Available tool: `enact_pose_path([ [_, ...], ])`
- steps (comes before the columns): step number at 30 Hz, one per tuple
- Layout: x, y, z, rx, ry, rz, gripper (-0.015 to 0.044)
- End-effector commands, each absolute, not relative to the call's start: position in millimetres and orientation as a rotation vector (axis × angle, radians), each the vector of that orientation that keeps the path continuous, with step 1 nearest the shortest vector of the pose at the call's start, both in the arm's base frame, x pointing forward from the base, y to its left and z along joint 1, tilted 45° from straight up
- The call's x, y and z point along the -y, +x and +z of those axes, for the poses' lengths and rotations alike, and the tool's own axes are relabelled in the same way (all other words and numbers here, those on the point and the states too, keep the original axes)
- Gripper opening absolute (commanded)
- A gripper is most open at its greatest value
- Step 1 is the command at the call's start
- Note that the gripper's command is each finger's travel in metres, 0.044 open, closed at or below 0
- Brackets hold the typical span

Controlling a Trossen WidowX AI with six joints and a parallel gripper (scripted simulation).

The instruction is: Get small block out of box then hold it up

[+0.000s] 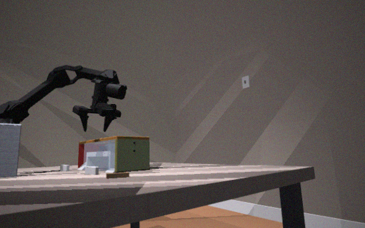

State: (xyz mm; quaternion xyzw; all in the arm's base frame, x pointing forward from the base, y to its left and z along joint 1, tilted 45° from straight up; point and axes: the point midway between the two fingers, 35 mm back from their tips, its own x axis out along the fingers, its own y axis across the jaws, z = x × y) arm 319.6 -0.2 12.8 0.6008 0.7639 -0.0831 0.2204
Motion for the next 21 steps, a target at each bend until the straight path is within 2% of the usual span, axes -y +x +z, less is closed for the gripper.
enact_pose_path([
  [1, -1.3, 319.4, 10.2, -2.137, 1.656, -0.28, 0.04],
  [21, -16.8, 319.8, -10.0, -2.135, 1.656, -0.281, 0.04],
])
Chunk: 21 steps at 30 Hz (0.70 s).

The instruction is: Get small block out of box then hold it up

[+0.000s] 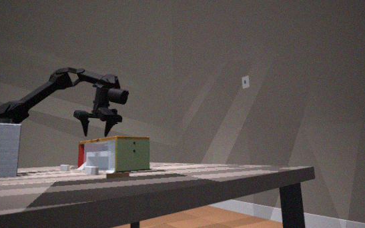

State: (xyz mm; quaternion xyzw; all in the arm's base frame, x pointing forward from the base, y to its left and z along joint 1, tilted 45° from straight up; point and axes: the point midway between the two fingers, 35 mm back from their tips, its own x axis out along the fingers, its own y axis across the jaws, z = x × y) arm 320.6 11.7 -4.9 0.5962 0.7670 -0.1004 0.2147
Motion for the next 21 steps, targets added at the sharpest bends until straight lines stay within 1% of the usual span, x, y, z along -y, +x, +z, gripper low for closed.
enact_pose_path([
  [1, -17.8, 319.7, -11.3, -2.135, 1.656, -0.281, 0.04],
  [21, -38.3, 317.5, -36.0, -2.136, 1.657, -0.279, 0.04],
])
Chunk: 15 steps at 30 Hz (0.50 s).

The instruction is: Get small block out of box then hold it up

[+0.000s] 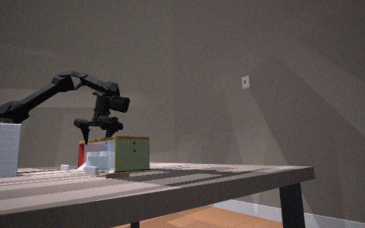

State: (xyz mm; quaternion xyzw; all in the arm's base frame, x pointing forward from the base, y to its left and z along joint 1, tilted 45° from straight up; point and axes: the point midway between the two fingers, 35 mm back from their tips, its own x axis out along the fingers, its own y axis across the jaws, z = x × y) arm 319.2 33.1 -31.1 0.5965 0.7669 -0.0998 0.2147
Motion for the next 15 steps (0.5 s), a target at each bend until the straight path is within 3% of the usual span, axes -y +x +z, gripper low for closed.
enact_pose_path([
  [1, -39.4, 317.4, -37.2, -2.136, 1.657, -0.279, 0.04],
  [15, -45.0, 316.9, -43.5, -2.129, 1.655, -0.274, 0.04],
])
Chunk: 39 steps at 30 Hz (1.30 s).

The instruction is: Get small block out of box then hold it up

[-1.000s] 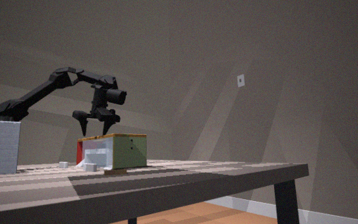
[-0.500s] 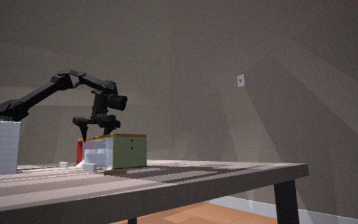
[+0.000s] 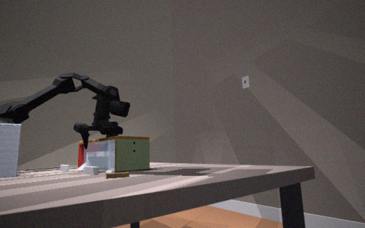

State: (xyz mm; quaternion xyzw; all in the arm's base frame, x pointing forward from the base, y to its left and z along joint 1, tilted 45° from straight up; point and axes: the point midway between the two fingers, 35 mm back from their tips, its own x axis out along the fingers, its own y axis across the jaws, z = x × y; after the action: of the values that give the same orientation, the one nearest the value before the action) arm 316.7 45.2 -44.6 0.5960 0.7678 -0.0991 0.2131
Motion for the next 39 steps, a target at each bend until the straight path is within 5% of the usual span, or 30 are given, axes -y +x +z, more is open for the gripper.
enact_pose_path([
  [1, -46.0, 316.5, -42.8, -2.13, 1.655, -0.275, 0.04],
  [39, -74.0, 304.8, -15.5, -2.134, 1.656, -0.275, 0.04],
])
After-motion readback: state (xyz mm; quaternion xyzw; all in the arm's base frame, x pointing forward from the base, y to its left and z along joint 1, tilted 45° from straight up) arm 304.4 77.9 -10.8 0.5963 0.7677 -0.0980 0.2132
